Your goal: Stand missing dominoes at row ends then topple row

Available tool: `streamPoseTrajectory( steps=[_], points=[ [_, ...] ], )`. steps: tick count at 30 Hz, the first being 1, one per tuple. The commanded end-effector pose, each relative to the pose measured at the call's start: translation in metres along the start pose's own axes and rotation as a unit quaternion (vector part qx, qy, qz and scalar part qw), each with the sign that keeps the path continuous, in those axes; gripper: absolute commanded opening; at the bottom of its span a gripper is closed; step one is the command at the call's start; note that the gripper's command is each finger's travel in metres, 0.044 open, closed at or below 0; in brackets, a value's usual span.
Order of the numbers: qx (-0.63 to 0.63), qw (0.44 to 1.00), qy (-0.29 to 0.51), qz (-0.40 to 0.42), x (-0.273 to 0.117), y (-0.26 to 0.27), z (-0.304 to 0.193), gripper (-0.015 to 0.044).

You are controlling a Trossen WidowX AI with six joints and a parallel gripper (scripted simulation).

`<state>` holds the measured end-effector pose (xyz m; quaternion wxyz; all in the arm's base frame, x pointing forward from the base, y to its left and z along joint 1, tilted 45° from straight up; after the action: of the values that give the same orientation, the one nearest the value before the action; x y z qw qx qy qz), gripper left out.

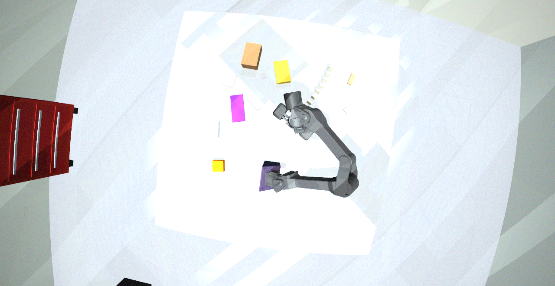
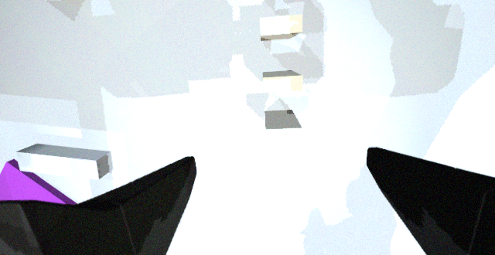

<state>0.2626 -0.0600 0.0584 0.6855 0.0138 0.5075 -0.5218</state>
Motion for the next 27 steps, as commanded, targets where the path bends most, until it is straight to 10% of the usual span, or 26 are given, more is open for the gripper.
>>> streamPoseTrajectory(
  steps=[1, 9, 18, 27],
  points=[
    [0.008, 1.0, -0.002, 0.002, -0.067, -0.006, -0.002, 0.044],
    [0.008, 1.0, -0.002, 0.001, -0.07, -0.007, -0.003, 0.044],
    [-0.333, 0.943, -0.003, 0.0, -0.042, -0.008, -0.018, 0.0204],
    [-0.682, 0.732, -0.003, -0.003, -0.009, -0.014, -0.039, 0.0]
  ],
)
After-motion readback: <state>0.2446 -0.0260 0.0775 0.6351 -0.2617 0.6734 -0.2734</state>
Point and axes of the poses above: the point midway between the two fingers, 35 mm back from their tips, its own x axis out along the fingers, its own y axis across the jaws, z = x × y, the point moved 1 cm from there along -x, back along the fingers, and after that the axes turned 12 degrees about x, right-handed, at the moved point
